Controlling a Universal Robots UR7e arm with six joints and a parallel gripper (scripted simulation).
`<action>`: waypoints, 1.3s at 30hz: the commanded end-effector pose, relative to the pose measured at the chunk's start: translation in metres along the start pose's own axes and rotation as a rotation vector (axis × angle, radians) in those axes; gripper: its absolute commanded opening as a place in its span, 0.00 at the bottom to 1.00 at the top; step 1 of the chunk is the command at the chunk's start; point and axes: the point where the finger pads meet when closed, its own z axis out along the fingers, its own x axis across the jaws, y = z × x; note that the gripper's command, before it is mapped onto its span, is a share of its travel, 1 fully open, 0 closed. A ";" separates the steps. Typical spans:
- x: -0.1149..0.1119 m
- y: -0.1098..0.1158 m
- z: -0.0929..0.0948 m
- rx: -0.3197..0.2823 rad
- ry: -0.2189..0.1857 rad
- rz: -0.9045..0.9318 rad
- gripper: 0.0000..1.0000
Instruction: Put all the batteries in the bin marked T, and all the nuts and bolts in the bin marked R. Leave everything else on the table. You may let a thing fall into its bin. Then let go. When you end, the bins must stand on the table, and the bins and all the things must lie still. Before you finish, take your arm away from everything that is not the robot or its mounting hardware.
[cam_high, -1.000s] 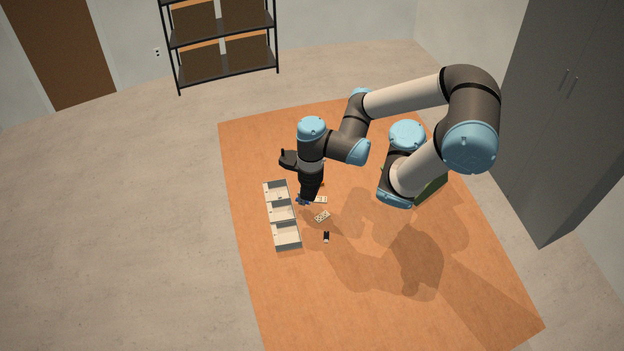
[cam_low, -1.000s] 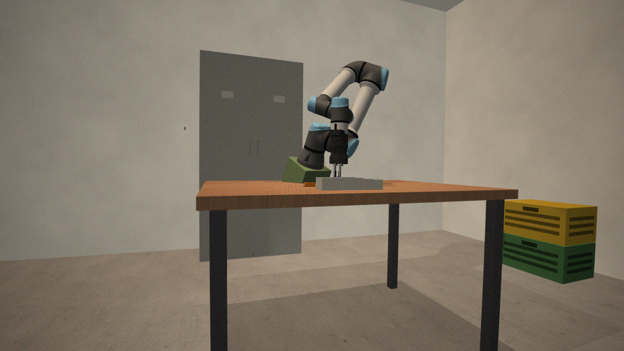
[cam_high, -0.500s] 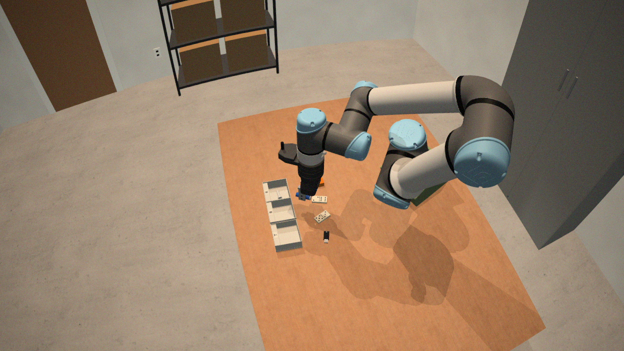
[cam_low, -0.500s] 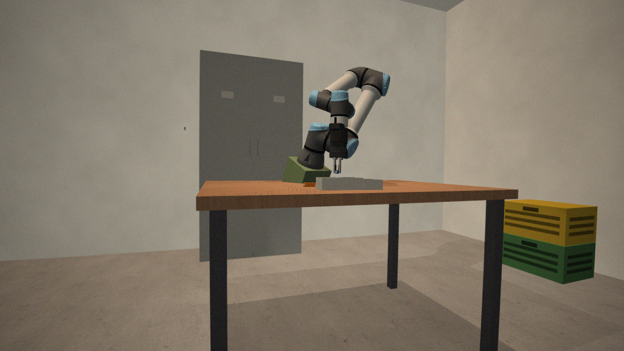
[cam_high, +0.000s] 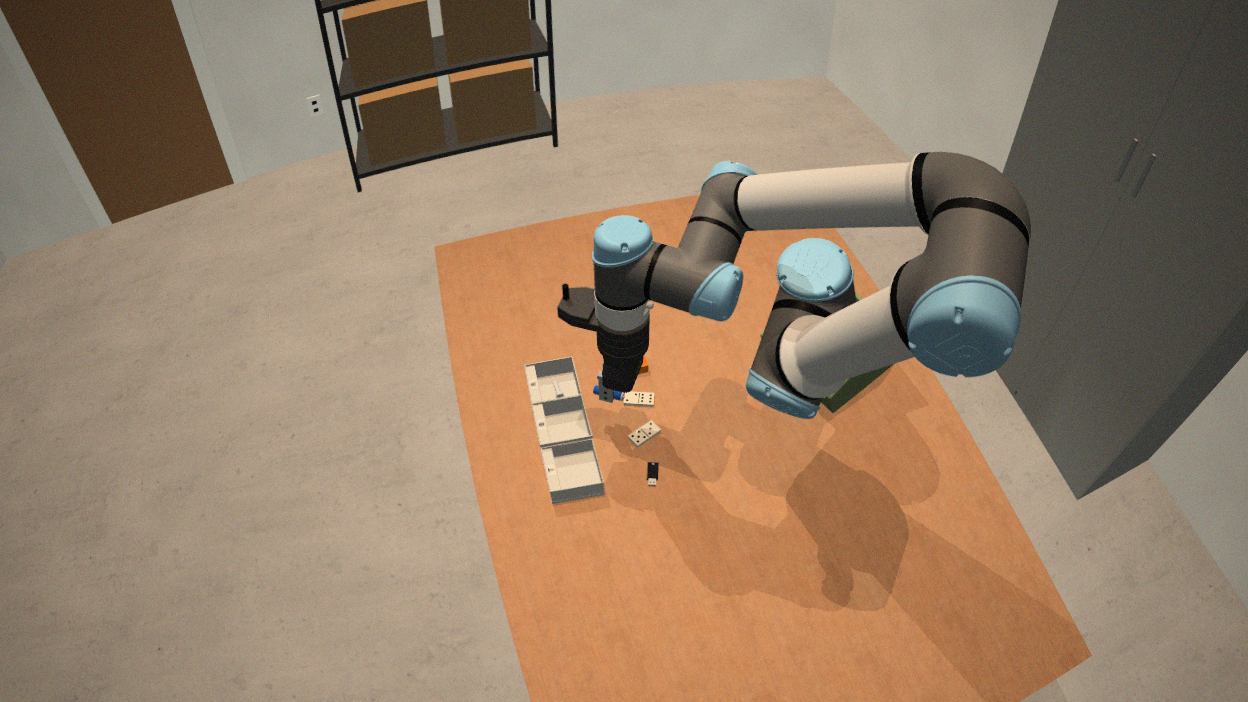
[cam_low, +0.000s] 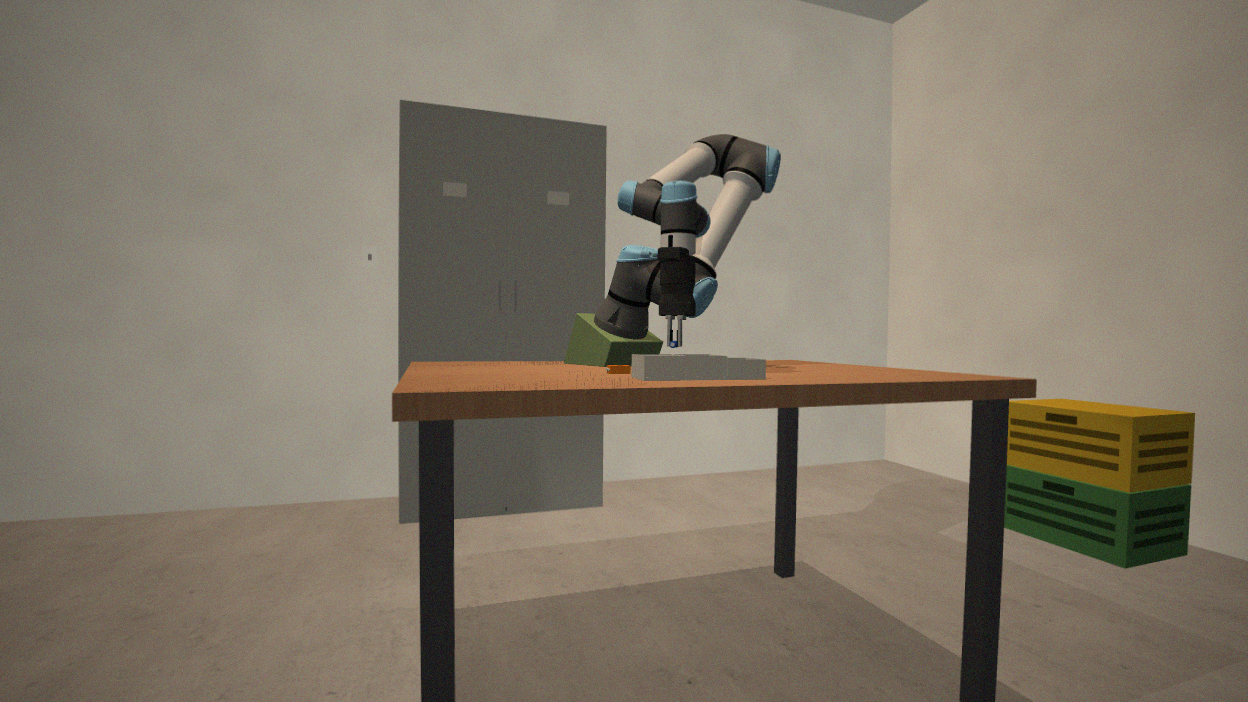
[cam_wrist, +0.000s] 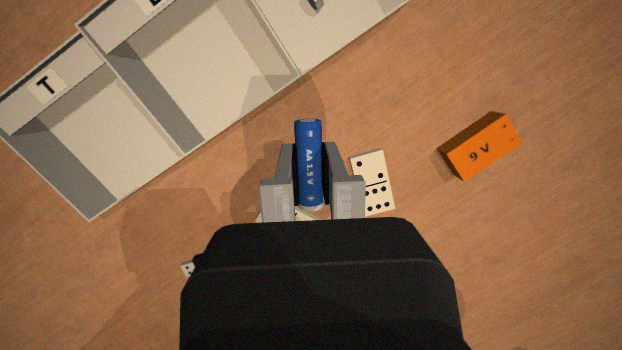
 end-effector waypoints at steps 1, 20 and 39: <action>0.000 -0.003 -0.010 0.010 0.000 -0.001 0.31; -0.053 -0.006 -0.009 0.006 -0.001 0.048 0.31; -0.127 -0.011 -0.008 -0.025 -0.052 0.432 0.31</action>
